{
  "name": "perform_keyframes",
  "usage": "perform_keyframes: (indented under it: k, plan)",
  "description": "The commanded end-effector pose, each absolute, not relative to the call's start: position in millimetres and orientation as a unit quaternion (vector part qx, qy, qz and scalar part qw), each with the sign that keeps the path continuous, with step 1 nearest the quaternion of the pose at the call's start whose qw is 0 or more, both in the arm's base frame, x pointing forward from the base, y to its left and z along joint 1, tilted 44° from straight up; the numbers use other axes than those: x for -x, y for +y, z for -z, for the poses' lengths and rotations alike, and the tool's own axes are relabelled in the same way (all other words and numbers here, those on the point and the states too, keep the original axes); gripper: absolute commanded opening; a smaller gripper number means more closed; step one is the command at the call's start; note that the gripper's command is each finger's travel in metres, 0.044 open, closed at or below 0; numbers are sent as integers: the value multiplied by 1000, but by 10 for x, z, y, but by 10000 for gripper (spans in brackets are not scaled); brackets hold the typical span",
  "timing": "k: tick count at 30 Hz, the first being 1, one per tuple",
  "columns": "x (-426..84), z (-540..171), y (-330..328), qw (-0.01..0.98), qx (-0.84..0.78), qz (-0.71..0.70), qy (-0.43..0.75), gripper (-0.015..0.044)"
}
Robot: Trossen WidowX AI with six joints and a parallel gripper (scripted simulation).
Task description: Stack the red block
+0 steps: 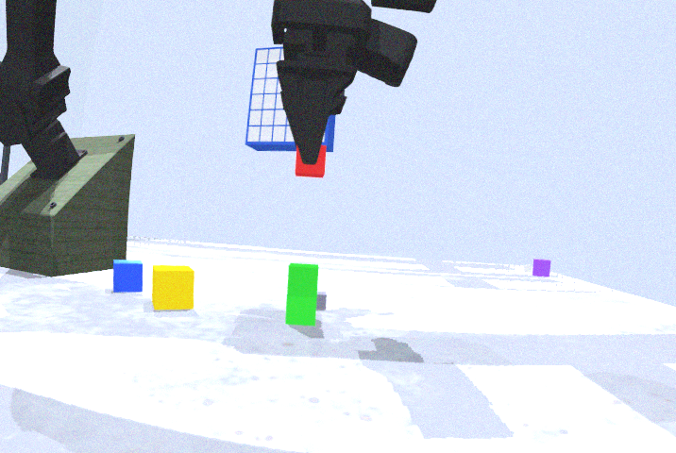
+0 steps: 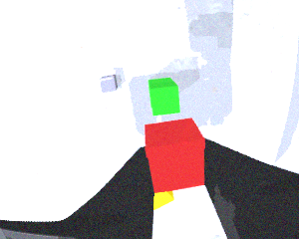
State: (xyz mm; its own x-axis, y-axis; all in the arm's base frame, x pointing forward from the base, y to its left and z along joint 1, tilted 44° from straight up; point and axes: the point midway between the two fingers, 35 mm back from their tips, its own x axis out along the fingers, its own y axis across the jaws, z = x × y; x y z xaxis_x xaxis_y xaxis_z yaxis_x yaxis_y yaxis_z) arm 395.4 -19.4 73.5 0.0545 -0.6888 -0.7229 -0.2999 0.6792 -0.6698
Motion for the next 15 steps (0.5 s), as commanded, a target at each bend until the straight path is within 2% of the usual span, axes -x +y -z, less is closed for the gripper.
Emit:
perform_keyframes:
  k: [1, 15]
  plan:
    - [-3947, -774, -224, 621, 375, 152, 671, 0]
    - [-3973, -464, -523, 621, 376, 153, 670, 0]
